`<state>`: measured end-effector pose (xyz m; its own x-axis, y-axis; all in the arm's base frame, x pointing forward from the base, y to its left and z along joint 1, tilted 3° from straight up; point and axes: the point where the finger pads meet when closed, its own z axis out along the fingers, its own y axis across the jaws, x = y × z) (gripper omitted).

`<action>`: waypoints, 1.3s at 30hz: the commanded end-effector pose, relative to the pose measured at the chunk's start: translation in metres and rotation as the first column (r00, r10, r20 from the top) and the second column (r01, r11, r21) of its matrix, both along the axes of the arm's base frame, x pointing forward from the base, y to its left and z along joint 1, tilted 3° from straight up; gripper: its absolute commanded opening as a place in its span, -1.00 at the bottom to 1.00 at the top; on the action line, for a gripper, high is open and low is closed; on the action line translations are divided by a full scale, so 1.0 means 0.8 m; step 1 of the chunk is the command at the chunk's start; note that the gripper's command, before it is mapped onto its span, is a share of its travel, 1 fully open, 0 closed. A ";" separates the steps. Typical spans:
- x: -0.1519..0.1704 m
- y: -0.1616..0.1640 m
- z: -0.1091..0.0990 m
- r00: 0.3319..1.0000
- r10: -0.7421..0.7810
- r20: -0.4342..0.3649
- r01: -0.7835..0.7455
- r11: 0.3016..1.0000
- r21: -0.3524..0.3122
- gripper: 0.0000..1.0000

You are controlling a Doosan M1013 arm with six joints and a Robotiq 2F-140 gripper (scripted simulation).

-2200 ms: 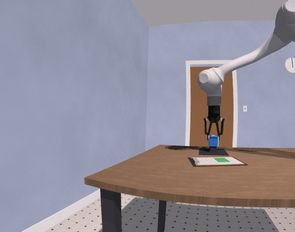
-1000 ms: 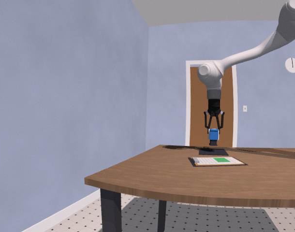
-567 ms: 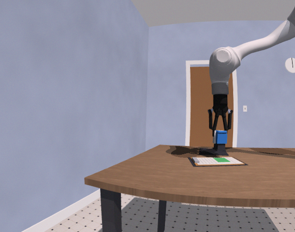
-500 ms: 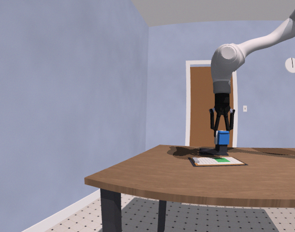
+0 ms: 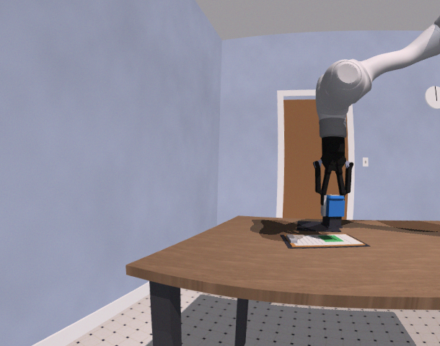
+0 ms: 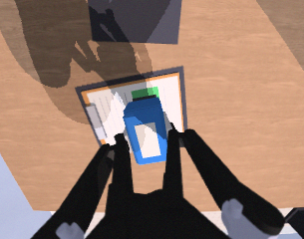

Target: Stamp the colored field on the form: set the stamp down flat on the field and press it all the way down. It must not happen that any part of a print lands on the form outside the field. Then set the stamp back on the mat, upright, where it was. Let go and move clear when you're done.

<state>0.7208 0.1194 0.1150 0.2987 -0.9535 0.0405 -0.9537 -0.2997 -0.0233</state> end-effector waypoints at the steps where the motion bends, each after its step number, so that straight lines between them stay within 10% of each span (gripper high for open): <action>1: 0.000 0.000 0.000 1.000 0.000 0.000 0.000 1.000 0.000 -0.59; 39: 0.001 -0.004 -0.024 1.000 0.000 0.000 0.000 1.000 0.000 -0.59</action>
<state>0.7212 0.1161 0.0992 0.2987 -0.9535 0.0405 -0.9537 -0.2998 -0.0232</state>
